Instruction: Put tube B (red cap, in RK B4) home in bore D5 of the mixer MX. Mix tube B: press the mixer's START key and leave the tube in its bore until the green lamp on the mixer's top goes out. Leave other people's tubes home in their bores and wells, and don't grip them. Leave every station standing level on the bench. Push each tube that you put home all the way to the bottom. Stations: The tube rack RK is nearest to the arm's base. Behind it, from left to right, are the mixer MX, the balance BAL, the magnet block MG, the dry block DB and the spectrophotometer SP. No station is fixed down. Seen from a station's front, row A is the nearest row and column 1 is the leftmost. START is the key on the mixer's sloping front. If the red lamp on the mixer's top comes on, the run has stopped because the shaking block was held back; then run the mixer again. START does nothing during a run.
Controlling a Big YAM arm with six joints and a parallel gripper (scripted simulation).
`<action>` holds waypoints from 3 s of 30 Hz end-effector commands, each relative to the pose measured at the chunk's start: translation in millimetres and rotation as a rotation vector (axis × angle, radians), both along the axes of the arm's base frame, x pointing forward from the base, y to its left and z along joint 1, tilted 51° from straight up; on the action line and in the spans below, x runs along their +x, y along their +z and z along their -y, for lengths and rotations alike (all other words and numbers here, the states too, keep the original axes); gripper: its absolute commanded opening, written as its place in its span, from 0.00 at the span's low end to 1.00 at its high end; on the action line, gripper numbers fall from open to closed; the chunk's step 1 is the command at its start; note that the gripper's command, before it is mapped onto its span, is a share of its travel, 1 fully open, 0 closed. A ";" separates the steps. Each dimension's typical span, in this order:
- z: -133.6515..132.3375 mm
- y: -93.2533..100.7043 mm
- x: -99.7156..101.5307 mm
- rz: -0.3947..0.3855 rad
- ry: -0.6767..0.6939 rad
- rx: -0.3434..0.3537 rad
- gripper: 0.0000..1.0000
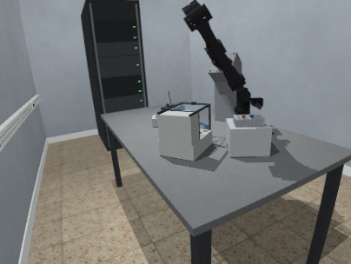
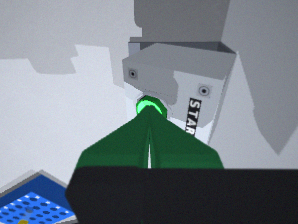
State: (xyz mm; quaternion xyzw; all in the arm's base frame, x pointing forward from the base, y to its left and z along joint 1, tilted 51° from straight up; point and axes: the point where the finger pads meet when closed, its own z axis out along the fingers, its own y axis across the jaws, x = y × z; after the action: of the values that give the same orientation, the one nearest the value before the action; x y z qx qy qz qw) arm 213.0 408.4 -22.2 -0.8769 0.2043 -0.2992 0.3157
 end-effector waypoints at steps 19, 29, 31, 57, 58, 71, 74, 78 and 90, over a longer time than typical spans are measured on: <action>-3.1 -12.3 15.3 0.002 -0.008 -0.011 0.00; -3.1 -12.3 15.3 0.002 -0.008 -0.011 0.00; -3.1 -12.3 15.3 0.002 -0.008 -0.011 0.00; -3.1 -12.3 15.3 0.002 -0.008 -0.011 0.00; -3.1 -12.3 15.3 0.002 -0.008 -0.011 0.00; 1.1 -12.5 12.7 -0.007 -0.019 -0.018 0.00; 1.9 -9.9 11.8 -0.008 -0.024 -0.013 0.00; 4.5 0.6 -4.2 -0.005 -0.001 -0.004 0.00; 14.1 10.1 -18.9 -0.006 0.005 -0.010 0.00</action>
State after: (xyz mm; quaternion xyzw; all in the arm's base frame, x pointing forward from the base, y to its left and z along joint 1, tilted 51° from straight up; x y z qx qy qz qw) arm 205.5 399.2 -16.2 -0.8791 0.2022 -0.3026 0.3077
